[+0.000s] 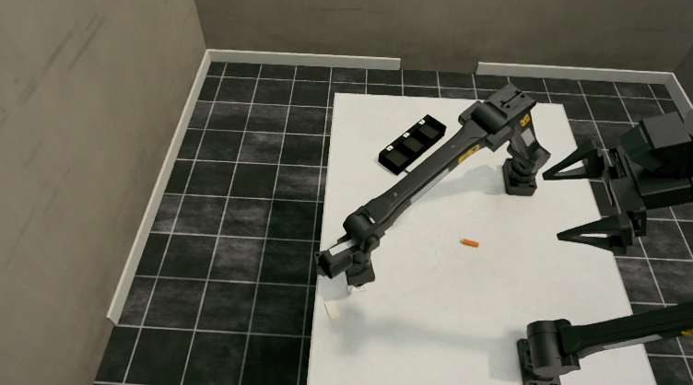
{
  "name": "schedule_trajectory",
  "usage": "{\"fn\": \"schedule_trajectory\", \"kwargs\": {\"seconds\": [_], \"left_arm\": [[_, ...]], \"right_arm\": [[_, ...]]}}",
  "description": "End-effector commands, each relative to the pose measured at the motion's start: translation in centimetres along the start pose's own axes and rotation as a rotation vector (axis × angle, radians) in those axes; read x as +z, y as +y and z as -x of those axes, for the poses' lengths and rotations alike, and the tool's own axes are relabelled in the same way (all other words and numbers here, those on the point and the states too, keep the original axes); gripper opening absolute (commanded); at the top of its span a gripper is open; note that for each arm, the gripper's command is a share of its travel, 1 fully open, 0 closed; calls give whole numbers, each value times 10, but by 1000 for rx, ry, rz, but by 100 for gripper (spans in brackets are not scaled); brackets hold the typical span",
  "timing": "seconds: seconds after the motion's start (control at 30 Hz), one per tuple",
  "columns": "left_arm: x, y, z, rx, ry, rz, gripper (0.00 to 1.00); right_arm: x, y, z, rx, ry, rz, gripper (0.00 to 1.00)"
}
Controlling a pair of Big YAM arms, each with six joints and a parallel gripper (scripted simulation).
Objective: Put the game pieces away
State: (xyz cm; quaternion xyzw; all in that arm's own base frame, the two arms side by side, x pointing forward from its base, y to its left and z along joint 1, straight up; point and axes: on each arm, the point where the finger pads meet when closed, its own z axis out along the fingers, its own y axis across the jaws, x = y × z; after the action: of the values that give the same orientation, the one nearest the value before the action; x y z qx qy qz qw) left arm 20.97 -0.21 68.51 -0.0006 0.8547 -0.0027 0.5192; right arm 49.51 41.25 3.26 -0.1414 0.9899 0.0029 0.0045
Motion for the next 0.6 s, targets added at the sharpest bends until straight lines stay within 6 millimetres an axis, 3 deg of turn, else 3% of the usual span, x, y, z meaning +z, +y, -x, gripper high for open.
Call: {"fn": "schedule_trajectory", "kwargs": {"seconds": [0.0, 0.2, 0.23, 0.3, 0.33, 0.43, 0.5, 0.57], "left_arm": [[-16, 2, 6, 4, -30, 4, 100], [-16, 2, 6, 4, -30, 4, 100], [-16, 2, 6, 4, -30, 4, 100], [-16, 2, 6, 4, -30, 4, 100], [-16, 2, 6, 4, -30, 4, 100], [-16, 2, 6, 4, -30, 4, 100], [-16, 2, 6, 4, -30, 4, 100], [-16, 2, 6, 4, -30, 4, 100]], "right_arm": [[25, 4, -4, -2, 12, -6, 39], [45, 3, -4, -2, 12, -6, 39], [28, 7, 5, -2, -21, 9, 39], [28, 7, 5, -2, -21, 9, 39], [10, 9, 8, -2, -47, 21, 39], [23, 6, 3, -2, -31, 13, 39], [54, 3, -4, -2, 12, -5, 39], [57, 3, -5, -2, 12, -6, 39]]}}
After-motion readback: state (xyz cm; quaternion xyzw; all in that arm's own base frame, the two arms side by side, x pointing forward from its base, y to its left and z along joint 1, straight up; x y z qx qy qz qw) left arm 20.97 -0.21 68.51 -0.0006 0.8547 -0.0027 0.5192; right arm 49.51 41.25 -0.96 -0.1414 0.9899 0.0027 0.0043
